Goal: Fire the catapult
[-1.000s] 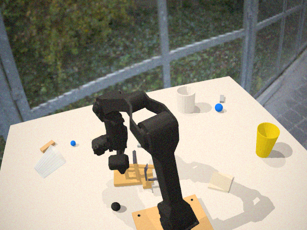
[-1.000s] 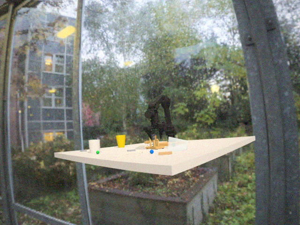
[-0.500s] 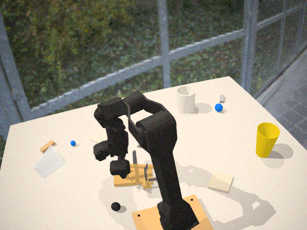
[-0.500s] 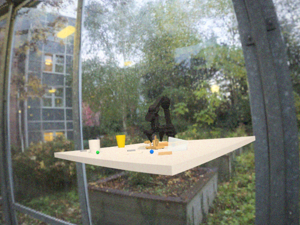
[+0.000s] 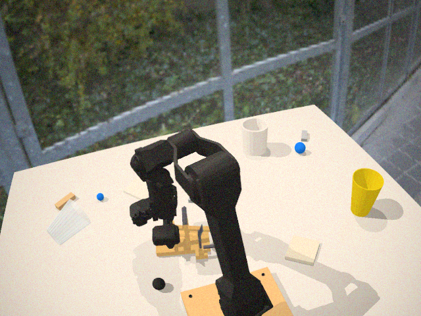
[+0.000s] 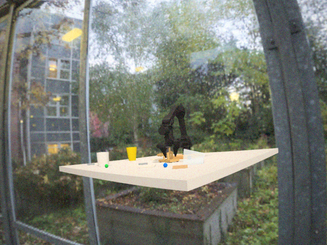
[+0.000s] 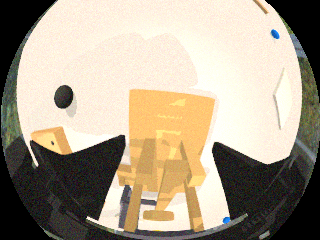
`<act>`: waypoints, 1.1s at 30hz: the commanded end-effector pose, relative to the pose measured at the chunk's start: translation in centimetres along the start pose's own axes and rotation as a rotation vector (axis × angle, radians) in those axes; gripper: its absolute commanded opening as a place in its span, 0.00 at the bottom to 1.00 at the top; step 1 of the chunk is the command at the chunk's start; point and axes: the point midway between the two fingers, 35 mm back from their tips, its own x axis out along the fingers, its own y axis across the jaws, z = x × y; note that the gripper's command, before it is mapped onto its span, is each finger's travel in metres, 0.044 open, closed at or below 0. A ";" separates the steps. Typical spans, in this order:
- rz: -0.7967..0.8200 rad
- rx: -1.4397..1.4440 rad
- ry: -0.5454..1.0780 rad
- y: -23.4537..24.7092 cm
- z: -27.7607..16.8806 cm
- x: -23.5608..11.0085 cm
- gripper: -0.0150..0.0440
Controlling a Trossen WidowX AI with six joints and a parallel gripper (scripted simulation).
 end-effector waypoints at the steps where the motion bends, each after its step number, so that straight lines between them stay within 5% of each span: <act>1: 0.000 0.000 0.000 0.0 0.0 0.0 0.78; 7: 0.000 0.000 0.000 0.0 0.0 0.0 0.51; 13: 0.000 0.000 0.000 0.0 0.0 0.0 0.44; 17: 0.002 0.000 0.000 0.0 0.1 -3.9 0.26; 33: -0.002 0.326 0.005 -4.3 -4.8 -5.1 0.25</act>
